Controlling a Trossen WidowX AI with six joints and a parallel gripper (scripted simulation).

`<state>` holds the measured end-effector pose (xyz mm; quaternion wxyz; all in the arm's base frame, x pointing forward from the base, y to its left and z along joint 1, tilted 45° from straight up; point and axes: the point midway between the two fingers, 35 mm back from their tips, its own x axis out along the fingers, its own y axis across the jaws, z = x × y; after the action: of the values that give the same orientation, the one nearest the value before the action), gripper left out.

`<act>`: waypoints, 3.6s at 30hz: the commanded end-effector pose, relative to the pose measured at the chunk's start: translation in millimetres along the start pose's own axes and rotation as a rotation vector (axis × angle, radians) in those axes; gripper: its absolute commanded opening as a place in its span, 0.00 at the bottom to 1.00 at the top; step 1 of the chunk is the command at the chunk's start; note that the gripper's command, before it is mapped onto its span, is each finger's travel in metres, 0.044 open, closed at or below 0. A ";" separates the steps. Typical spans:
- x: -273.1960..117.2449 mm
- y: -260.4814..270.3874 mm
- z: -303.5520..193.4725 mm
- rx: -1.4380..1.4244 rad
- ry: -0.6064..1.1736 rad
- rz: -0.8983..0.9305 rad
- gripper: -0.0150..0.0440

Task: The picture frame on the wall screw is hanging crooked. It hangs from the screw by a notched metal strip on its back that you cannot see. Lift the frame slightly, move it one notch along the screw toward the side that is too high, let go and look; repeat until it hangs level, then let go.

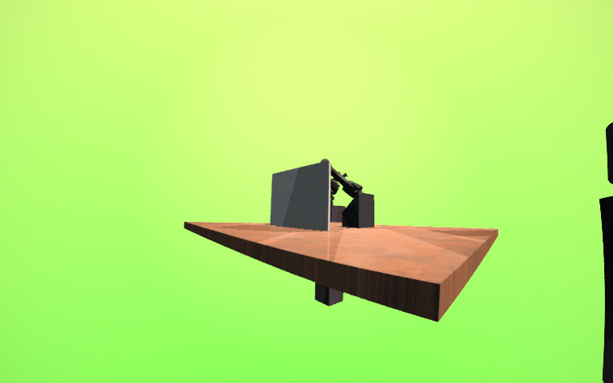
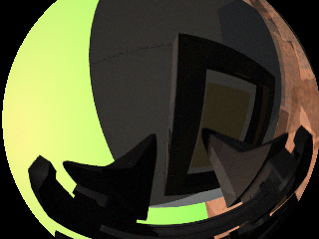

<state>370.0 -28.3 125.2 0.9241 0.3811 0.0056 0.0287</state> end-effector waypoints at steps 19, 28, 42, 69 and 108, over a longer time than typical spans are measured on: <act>-50.3 28.2 3.0 0.278 0.006 -0.011 0.69; -67.6 78.8 8.7 0.345 0.004 -0.007 0.69; -116.9 116.1 14.8 0.424 0.005 -0.006 0.69; -116.9 116.1 14.9 0.424 0.005 -0.006 0.69; -116.9 116.1 14.9 0.424 0.005 -0.006 0.69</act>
<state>248.2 37.2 216.4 0.8239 0.5659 0.0152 0.0270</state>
